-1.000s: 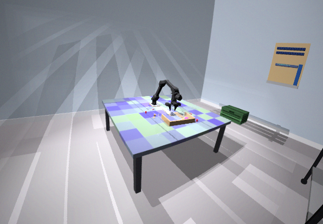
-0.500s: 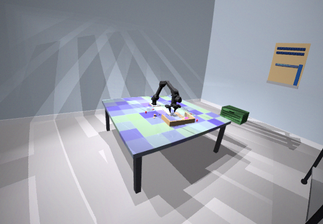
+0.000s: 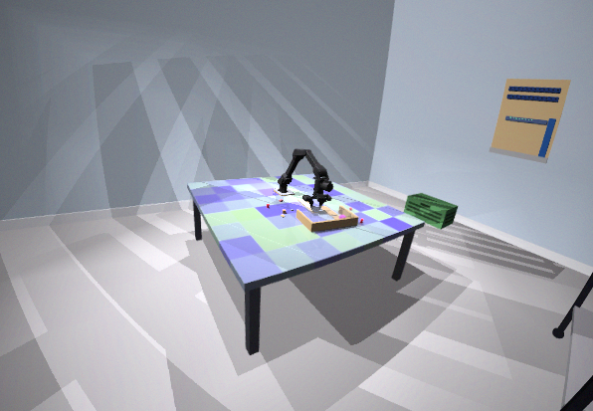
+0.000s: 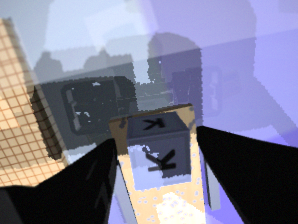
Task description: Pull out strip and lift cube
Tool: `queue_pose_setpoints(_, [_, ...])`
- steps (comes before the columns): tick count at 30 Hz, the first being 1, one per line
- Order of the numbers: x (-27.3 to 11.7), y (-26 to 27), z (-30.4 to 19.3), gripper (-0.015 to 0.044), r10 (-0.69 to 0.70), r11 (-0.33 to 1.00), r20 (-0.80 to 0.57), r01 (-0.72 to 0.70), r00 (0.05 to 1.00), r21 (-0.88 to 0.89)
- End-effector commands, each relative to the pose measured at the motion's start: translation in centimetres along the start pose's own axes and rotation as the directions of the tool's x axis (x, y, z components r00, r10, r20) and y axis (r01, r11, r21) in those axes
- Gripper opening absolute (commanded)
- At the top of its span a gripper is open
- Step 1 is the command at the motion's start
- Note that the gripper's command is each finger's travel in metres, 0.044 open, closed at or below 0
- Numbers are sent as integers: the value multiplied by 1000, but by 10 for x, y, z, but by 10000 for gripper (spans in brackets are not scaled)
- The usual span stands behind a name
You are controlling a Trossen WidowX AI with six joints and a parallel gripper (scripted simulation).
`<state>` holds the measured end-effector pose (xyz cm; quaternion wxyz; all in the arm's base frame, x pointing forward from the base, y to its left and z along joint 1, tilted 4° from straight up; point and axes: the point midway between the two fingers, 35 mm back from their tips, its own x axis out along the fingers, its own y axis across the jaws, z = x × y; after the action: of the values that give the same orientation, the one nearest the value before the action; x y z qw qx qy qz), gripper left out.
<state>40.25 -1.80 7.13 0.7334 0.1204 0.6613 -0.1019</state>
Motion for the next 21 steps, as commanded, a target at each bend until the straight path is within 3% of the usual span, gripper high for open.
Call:
queue_pose_setpoints(1, [0,0,0,224,0,1000,0,0,1000,0])
queue_pose_setpoints(4, [0,0,0,145,0,1000,0,0,1000,0])
queue_pose_setpoints(11, [0,0,0,98,0,1000,0,0,1000,0])
queue_pose_setpoints(15, [-2,-1,-2,0,0,1000,0,0,1000,0])
queue_pose_setpoints(21, [-19,-6,-22,0,1,1000,-3,-1,1000,-2])
